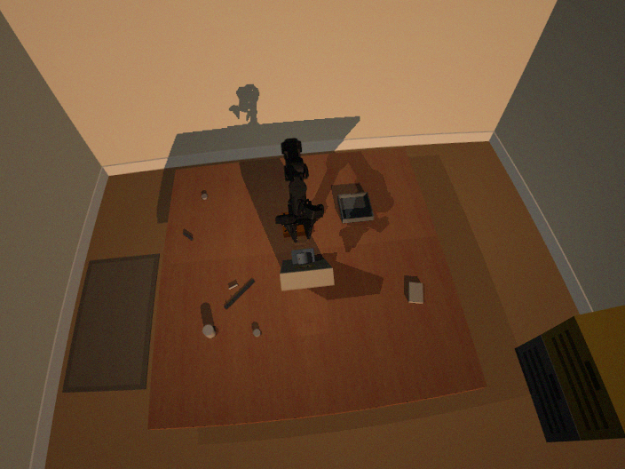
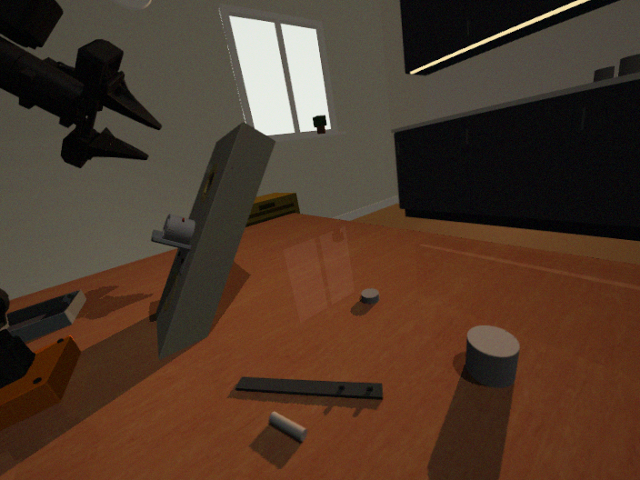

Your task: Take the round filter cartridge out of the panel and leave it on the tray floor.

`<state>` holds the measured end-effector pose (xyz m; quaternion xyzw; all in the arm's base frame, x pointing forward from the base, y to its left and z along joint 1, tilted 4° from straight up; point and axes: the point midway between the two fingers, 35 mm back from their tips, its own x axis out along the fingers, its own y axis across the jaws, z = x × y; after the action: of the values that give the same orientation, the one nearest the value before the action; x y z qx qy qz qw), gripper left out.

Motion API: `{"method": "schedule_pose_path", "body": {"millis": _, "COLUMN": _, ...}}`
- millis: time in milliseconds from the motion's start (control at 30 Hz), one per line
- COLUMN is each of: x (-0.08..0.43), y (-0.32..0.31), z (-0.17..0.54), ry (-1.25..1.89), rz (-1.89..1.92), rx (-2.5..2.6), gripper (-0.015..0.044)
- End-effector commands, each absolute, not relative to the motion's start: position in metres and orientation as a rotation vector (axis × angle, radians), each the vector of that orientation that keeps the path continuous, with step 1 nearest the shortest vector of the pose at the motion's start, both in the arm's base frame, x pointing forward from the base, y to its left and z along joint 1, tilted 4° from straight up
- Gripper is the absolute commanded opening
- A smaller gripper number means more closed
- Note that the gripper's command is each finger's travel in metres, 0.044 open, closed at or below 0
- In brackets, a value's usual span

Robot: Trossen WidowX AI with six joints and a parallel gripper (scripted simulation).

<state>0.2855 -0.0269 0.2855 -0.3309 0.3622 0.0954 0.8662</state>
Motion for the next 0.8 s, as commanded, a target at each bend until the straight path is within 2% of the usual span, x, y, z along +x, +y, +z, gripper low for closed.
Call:
{"method": "schedule_pose_path", "body": {"millis": 0, "x": 0.270, "y": -0.027, "z": 0.231, "ry": 0.967, "rz": 0.075, "rx": -0.280, "gripper": 0.0305}}
{"method": "schedule_pose_path", "body": {"millis": 167, "x": 0.251, "y": -0.027, "z": 0.195, "ry": 1.107, "rz": -0.090, "rx": 0.048, "gripper": 0.0305}}
{"method": "schedule_pose_path", "body": {"millis": 767, "x": 0.259, "y": -0.028, "z": 0.181, "ry": 1.106, "rz": -0.090, "rx": 0.048, "gripper": 0.0305}}
